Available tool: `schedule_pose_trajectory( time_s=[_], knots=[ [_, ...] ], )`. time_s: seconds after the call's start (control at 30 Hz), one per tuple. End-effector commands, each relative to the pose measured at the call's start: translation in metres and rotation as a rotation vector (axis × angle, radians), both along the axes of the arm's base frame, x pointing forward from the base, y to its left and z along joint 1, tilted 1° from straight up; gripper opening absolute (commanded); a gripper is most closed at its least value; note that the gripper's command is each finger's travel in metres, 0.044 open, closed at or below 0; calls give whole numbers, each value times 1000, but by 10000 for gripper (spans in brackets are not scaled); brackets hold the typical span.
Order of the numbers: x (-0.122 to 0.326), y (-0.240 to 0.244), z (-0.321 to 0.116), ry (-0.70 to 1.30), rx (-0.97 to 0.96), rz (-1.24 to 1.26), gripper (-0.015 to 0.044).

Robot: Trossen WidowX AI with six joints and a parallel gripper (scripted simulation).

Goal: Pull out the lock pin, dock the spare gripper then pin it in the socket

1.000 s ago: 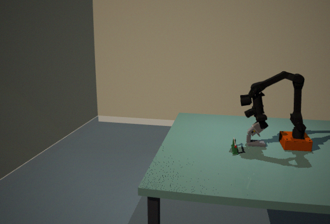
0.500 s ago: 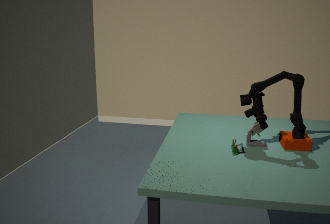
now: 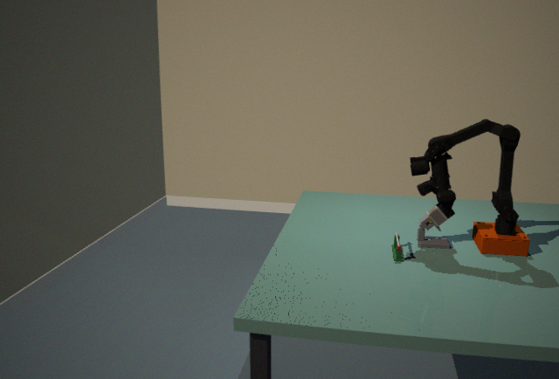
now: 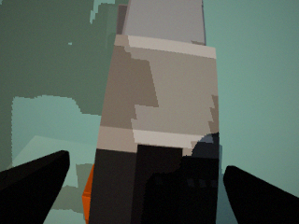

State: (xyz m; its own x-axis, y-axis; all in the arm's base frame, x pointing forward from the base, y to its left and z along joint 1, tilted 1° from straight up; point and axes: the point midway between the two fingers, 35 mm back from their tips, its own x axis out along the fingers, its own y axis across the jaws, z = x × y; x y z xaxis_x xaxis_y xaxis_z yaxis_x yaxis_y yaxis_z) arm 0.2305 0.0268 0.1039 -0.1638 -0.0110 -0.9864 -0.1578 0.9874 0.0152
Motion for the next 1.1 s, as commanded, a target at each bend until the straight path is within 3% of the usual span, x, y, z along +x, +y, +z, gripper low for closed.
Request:
schedule_pose_trajectory(
  time_s=[0.0,1.07],
  knots=[
    [-6,-1,5,2,0,1,440],
    [-49,-8,51,-2,0,-12,440]
  ],
)
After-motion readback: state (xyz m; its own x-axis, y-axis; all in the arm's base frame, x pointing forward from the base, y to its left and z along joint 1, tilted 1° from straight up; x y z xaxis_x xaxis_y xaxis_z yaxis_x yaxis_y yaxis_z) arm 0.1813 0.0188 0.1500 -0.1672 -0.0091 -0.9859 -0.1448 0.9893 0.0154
